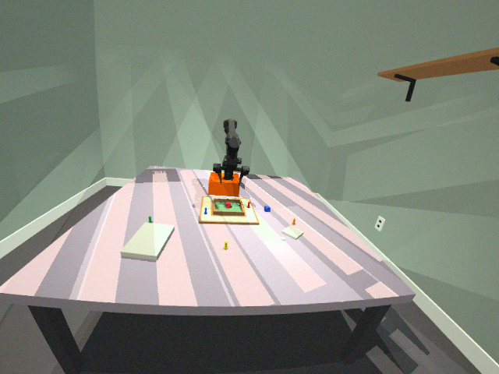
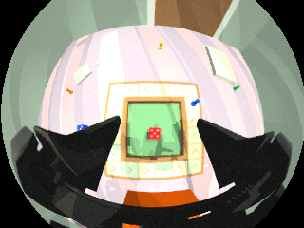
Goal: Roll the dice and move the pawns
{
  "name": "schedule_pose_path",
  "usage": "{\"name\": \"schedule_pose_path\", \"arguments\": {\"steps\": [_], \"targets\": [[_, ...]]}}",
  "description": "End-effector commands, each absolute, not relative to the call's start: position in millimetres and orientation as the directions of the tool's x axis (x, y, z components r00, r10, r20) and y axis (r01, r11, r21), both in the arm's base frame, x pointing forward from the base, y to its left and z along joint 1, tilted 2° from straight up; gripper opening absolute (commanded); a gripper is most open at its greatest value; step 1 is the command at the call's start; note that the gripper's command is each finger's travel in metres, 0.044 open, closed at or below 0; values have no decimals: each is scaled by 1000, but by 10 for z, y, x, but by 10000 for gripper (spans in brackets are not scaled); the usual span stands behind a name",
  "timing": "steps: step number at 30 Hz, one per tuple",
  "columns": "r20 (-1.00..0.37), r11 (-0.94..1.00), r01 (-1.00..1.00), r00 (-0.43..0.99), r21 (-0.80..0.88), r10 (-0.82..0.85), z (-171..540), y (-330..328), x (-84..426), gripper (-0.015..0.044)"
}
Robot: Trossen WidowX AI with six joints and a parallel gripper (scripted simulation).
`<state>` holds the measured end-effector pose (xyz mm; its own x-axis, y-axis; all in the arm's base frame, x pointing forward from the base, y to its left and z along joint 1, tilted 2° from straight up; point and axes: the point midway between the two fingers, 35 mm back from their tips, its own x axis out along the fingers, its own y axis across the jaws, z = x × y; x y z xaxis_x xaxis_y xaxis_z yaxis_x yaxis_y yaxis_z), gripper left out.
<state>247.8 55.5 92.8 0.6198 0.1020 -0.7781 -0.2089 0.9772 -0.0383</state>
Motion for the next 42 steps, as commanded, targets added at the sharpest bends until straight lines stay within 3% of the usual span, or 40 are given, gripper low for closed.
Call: {"name": "schedule_pose_path", "arguments": {"steps": [1, 11, 15, 22, 32, 42], "targets": [[-874, 978, -207, 481, -35, 70, 846, 564, 2533, 440], [-996, 978, -204, 91, -32, -14, 604, 575, 2646, 440], [-990, 978, -207, 138, -38, -9, 632, 571, 2651, 440], [-994, 962, -272, 110, -24, 6, 551, 1177, 2682, 275], [-999, 916, -400, 42, -19, -2, 225, 2622, 2154, 275], [-999, 913, -407, 38, -20, -5, 31, 2702, 2052, 275]]}}
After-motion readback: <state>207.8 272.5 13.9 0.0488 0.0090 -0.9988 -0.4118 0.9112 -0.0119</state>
